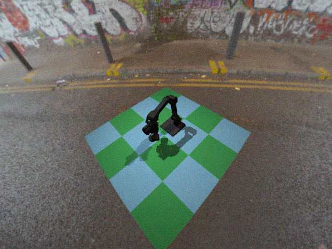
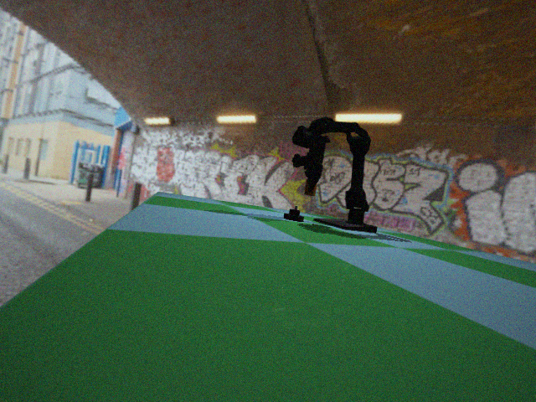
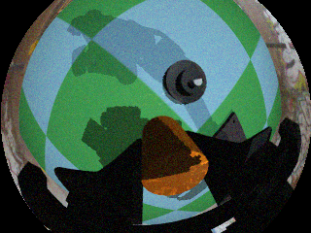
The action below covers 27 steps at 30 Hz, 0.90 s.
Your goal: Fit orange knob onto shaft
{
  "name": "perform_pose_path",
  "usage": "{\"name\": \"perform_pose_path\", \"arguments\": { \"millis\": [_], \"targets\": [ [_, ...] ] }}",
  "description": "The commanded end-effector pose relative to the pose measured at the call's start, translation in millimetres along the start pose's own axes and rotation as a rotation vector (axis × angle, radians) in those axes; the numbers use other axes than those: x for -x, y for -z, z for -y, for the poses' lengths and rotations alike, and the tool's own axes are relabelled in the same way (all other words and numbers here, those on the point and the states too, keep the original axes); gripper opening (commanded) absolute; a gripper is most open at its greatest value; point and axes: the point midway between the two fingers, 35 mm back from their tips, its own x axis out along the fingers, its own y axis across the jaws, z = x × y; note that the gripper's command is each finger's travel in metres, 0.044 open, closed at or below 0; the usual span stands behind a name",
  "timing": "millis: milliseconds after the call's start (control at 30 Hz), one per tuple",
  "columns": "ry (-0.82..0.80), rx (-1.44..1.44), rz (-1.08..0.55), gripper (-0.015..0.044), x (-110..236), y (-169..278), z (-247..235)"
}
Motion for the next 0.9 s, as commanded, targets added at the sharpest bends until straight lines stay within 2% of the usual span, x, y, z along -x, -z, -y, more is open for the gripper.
{"name": "perform_pose_path", "arguments": {
  "millis": [0, 867],
  "targets": [
    [-0.01, 0.003, 0.004, 0.0, -0.8, -6.0, 7.8],
    [-0.005, 0.017, 0.01, 0.0, -24.3, -50.7, 71.5]
  ]
}}
